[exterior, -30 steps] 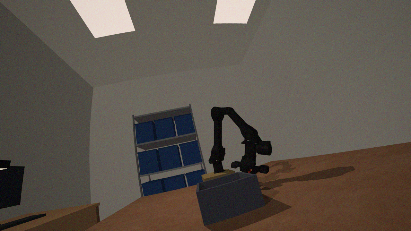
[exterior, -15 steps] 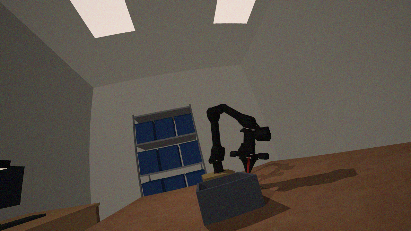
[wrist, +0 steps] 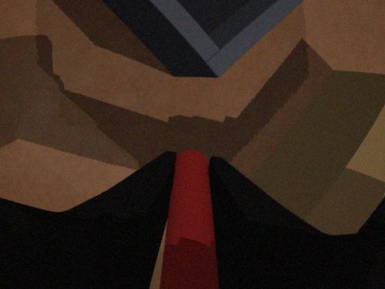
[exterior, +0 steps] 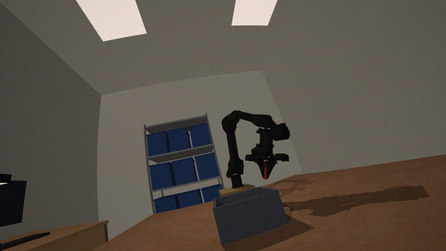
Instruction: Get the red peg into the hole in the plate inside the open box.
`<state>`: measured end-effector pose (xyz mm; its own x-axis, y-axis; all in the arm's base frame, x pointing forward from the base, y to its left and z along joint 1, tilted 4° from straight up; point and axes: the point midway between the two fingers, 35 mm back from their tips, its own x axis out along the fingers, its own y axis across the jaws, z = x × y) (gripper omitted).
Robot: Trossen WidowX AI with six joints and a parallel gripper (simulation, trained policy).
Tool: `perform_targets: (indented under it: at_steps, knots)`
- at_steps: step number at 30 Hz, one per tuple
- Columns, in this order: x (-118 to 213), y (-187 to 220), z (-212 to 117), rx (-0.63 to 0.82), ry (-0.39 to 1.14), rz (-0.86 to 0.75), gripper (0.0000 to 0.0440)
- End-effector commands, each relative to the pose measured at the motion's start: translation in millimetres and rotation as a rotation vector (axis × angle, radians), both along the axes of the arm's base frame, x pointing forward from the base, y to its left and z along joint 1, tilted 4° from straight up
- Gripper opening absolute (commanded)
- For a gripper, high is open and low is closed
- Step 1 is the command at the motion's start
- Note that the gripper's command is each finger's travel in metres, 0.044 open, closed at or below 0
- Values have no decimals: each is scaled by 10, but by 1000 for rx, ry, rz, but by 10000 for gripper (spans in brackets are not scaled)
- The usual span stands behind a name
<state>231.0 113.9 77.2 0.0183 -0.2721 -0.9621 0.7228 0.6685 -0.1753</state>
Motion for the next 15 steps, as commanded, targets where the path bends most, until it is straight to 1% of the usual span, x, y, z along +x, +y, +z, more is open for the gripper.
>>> perform_targets:
  at_steps: [1, 8, 15]
  knots:
    - [131, -101, 76, -6, -29, -41, 0]
    - [385, -332, 160, -8, -71, -109, 0]
    - [628, -609, 167, -7, -98, -156, 0]
